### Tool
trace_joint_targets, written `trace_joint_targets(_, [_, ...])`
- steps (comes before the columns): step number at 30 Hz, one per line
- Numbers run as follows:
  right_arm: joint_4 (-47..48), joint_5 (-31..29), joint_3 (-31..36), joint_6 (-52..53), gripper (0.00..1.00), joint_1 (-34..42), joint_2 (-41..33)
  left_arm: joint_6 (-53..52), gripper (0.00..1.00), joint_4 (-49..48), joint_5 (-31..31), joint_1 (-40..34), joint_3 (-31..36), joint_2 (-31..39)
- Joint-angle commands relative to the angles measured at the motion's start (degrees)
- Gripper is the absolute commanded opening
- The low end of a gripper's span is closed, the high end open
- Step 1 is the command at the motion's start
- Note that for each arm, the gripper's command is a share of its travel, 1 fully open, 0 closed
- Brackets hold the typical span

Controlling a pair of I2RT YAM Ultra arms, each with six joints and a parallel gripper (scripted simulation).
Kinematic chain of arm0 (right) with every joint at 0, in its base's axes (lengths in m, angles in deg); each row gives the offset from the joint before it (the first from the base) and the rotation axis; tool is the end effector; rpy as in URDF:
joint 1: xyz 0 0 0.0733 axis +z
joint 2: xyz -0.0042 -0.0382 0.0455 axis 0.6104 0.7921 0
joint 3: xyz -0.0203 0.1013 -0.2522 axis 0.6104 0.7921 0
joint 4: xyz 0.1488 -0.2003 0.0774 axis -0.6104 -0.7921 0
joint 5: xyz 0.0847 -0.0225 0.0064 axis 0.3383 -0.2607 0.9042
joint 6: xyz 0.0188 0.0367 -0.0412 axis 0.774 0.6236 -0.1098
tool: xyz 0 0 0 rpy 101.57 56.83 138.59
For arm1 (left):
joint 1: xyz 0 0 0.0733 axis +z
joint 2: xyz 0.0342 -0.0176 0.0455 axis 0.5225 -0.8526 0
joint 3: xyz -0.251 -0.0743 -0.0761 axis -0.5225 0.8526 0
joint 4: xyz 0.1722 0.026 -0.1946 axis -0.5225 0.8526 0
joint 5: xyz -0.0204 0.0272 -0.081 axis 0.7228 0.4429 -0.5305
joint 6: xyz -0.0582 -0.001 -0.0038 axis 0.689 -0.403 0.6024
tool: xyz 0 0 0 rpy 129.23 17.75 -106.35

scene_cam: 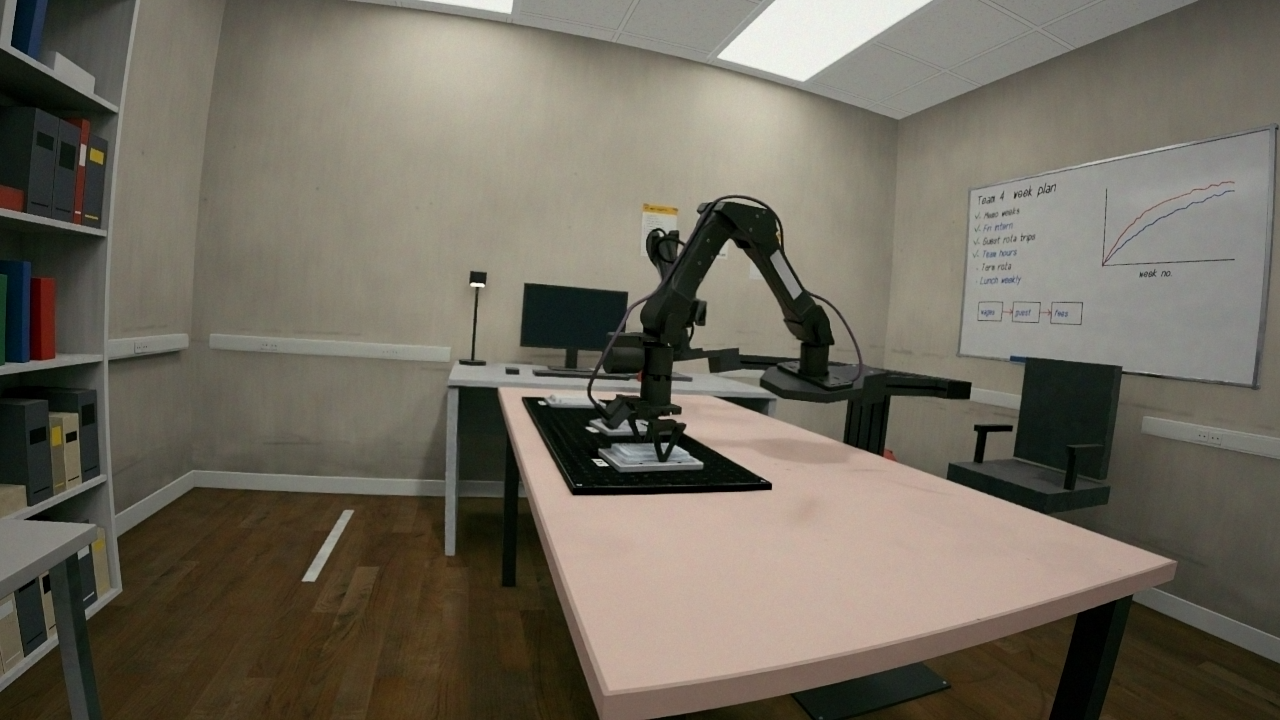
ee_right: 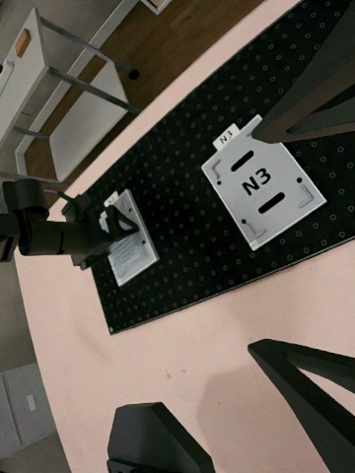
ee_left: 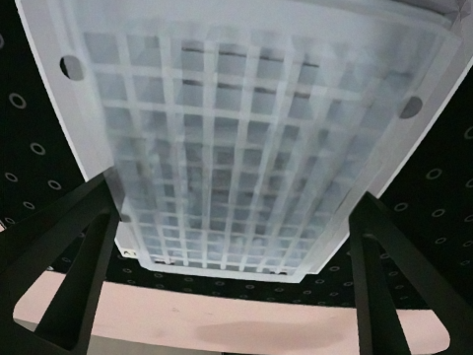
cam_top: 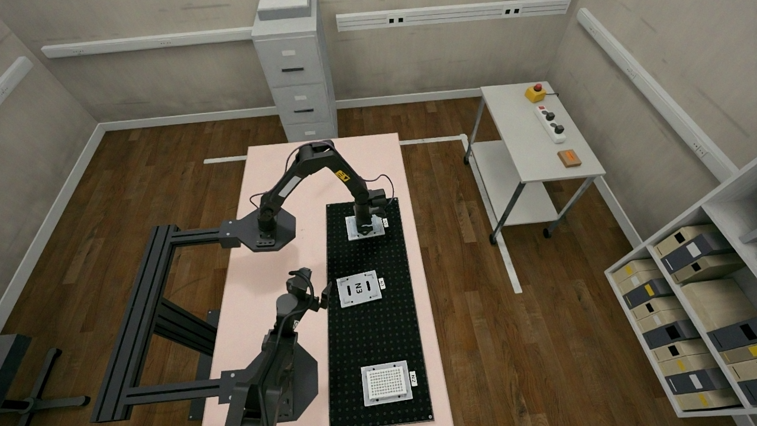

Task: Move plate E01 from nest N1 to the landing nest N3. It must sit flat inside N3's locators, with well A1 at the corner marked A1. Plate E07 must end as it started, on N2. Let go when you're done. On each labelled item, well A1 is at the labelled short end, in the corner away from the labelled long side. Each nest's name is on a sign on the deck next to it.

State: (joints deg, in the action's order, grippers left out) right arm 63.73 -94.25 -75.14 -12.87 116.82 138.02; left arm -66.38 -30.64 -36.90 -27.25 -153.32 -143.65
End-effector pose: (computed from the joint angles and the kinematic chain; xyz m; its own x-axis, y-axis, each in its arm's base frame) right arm 0.0476 0.1819 0.1343 -0.0047 -0.4441 -0.8960 -0.8755 0.4347 -0.2109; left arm 0.3836 0.0352 0.0542 -0.9898 -0.0340 -0.1385 -0.0536 0.9887 0.1403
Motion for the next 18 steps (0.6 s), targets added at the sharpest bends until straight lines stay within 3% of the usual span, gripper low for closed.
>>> trace_joint_targets(1, [-0.25,0.68,-1.66,-0.35,1.00,0.23,-1.05,-0.48,1.00,-1.39,-0.20,-0.15,-1.67,0.59])
trace_joint_targets(7, [-0.25,0.68,-1.66,-0.35,1.00,0.23,-1.05,-0.47,1.00,-1.40,-0.20,-0.15,-1.68,0.56])
trace_joint_targets(18, [-0.25,0.68,-1.66,-0.35,1.00,0.23,-1.05,-0.57,0.84,-1.78,-0.20,-0.11,-0.40,1.34])
